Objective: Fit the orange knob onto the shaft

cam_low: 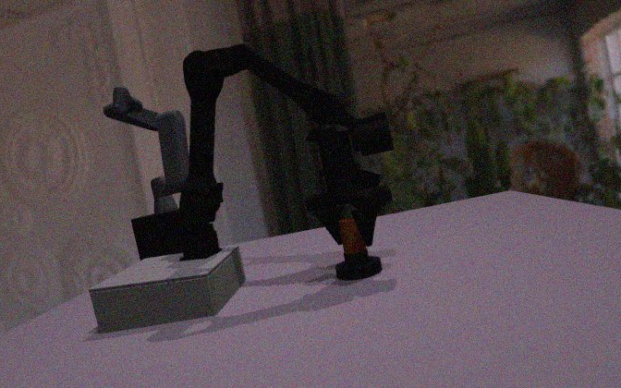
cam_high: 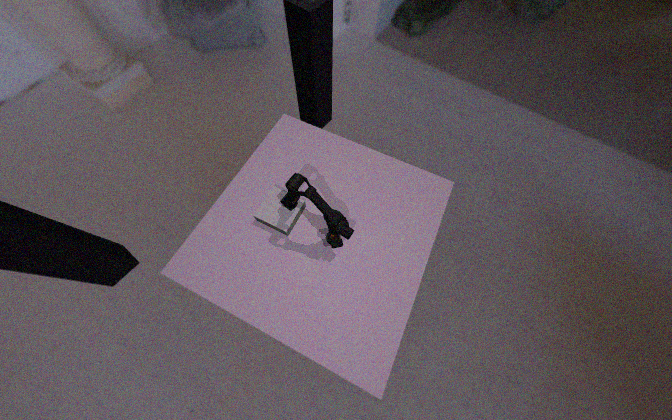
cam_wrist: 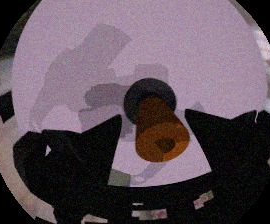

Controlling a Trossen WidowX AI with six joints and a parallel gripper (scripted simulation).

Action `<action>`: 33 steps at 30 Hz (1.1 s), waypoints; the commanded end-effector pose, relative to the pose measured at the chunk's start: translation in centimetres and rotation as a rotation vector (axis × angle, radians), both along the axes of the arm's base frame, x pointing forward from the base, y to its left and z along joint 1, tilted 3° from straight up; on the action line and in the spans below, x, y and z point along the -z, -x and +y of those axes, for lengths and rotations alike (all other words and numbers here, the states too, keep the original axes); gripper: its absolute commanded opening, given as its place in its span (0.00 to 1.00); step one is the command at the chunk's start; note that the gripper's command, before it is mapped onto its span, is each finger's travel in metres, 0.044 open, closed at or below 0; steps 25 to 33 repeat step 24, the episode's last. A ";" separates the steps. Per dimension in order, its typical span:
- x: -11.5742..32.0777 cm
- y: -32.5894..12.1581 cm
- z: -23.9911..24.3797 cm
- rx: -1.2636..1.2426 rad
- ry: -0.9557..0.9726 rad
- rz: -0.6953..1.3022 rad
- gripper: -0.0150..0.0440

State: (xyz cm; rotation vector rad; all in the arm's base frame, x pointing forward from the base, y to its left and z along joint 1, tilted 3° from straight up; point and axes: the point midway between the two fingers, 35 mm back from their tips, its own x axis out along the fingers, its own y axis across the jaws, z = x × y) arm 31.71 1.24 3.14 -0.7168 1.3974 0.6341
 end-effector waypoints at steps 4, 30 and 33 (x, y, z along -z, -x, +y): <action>0.0 0.0 0.0 -0.003 0.001 -0.001 1.00; -9.6 0.4 0.2 0.000 0.000 -0.001 1.00; -9.6 0.4 0.2 0.000 0.000 -0.001 1.00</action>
